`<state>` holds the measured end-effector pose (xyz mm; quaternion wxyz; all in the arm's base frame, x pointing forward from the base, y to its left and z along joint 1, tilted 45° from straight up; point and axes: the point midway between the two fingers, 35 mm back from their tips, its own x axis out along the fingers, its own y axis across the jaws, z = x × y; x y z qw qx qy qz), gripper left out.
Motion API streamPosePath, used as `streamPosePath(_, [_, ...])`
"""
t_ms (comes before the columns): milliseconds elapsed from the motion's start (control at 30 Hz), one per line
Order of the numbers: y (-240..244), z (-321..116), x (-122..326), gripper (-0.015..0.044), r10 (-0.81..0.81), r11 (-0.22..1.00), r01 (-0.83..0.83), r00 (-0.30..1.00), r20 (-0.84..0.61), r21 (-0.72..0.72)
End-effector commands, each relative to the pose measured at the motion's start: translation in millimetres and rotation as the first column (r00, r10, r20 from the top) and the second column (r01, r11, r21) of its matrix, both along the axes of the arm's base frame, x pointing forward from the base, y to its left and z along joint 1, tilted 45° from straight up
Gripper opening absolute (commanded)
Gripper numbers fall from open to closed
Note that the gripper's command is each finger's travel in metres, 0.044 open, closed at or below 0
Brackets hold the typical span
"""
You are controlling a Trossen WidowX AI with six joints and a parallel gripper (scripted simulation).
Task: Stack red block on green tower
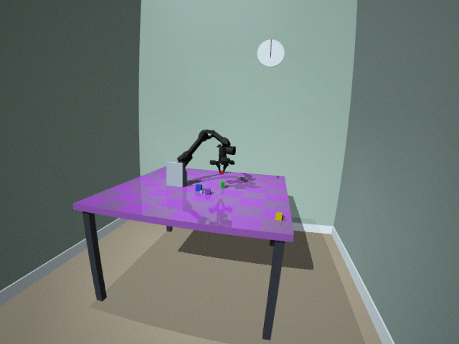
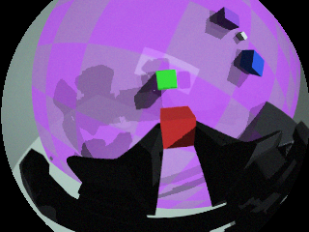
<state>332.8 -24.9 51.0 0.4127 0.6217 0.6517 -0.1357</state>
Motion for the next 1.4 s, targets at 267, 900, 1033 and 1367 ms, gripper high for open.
streamPosePath(267, [-11.7,7.8,0.5,0.0,0.003,1.0,-0.003,1.0,0.008,-0.006])
streamPosePath(900, [-4.4,-35.4,15.8,0.0,0.003,1.0,-0.003,1.0,0.009,-0.006])
streamPosePath(1033, [3.6,-43.5,17.5,0.0,0.003,1.0,-0.003,1.0,0.009,-0.006])
streamPosePath(1367, [15.8,-55.6,19.1,0.0,0.003,1.0,-0.003,1.0,0.009,-0.005])
